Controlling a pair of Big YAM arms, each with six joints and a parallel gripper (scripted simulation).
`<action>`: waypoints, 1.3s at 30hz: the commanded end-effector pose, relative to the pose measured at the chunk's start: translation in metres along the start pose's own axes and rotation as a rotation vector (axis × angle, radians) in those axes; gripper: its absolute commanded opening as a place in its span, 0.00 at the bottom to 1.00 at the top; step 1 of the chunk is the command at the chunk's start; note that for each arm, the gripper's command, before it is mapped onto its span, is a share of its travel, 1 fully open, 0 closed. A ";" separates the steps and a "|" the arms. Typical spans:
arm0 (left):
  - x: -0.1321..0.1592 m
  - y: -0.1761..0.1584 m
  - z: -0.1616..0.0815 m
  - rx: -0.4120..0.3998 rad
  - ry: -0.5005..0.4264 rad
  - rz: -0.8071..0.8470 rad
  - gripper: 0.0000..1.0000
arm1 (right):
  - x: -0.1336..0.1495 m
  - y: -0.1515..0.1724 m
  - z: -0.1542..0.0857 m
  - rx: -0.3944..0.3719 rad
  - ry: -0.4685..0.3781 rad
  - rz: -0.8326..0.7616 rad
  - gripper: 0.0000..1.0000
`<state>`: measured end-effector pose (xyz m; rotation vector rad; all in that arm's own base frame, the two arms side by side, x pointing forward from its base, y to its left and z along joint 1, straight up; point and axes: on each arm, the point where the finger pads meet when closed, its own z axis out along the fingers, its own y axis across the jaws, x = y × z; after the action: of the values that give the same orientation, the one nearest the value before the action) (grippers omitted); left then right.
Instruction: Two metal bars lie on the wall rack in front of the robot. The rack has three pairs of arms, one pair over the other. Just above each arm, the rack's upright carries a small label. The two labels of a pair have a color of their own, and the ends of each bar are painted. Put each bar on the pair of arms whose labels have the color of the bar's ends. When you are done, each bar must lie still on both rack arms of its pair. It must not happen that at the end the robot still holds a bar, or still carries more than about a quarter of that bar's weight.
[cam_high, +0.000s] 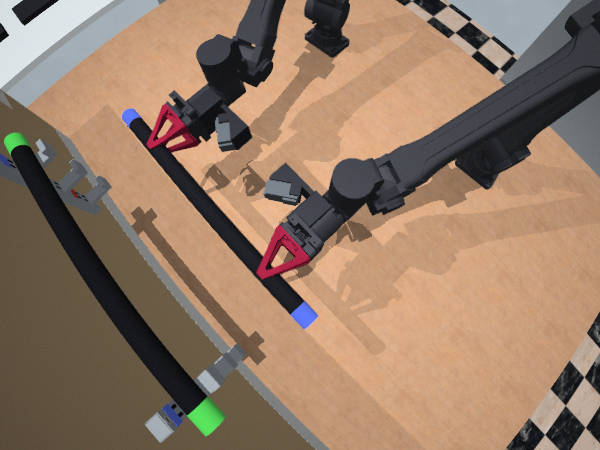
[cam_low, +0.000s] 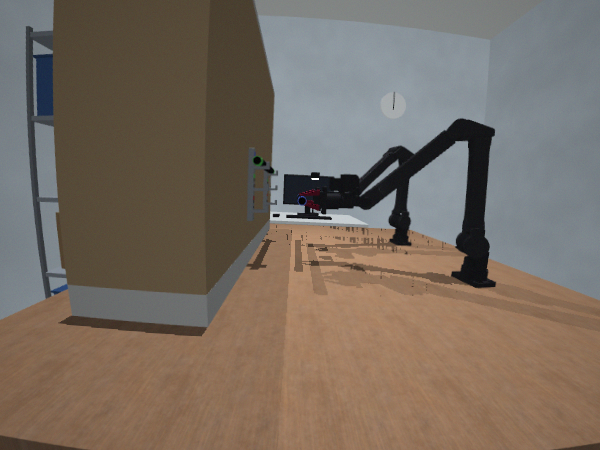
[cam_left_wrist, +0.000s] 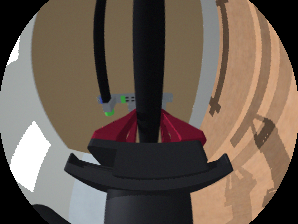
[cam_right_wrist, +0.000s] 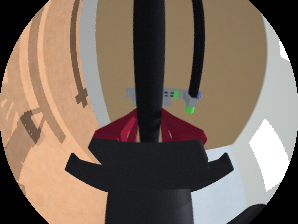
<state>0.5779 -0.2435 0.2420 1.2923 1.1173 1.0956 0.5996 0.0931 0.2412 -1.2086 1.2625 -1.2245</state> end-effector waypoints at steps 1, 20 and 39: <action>0.007 0.038 0.021 -0.064 0.022 -0.029 0.00 | 0.006 -0.039 0.021 0.072 0.015 0.028 0.00; 0.007 0.039 0.050 -0.064 0.022 -0.029 0.00 | 0.006 -0.041 0.049 0.072 0.015 0.028 0.00; 0.008 0.040 0.078 -0.064 0.022 -0.029 0.00 | 0.006 -0.044 0.078 0.072 0.015 0.028 0.00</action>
<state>0.6326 -0.2506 0.2410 1.2940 1.1216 1.0963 0.6545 0.0905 0.2403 -1.2113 1.2687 -1.2246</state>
